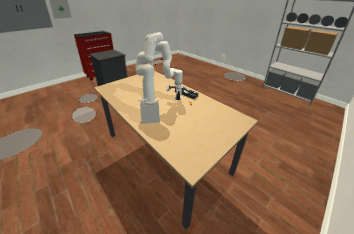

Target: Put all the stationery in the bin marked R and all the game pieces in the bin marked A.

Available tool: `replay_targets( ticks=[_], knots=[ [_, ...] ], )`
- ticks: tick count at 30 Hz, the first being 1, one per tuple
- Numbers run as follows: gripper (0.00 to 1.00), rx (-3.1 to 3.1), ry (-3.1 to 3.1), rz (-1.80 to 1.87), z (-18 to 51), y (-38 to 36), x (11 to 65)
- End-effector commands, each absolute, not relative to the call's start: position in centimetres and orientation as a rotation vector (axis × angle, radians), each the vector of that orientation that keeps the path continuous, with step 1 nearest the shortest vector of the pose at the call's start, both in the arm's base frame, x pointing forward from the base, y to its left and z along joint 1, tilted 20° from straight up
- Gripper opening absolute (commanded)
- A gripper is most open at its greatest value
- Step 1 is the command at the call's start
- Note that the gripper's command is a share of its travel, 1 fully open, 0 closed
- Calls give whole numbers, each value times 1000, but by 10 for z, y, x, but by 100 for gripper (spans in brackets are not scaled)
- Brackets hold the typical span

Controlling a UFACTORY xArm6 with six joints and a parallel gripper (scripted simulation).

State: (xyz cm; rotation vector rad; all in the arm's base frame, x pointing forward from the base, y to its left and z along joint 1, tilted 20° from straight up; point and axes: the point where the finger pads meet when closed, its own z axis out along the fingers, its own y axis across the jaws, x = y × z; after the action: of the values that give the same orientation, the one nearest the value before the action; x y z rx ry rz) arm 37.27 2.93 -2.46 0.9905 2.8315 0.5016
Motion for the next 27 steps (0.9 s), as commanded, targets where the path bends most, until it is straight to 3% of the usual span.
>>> replay_targets(
  ticks=[1,27],
  knots=[
    [0,990,2830,502,-24,29,373],
    [0,990,2829,502,23,15,364]
  ],
)
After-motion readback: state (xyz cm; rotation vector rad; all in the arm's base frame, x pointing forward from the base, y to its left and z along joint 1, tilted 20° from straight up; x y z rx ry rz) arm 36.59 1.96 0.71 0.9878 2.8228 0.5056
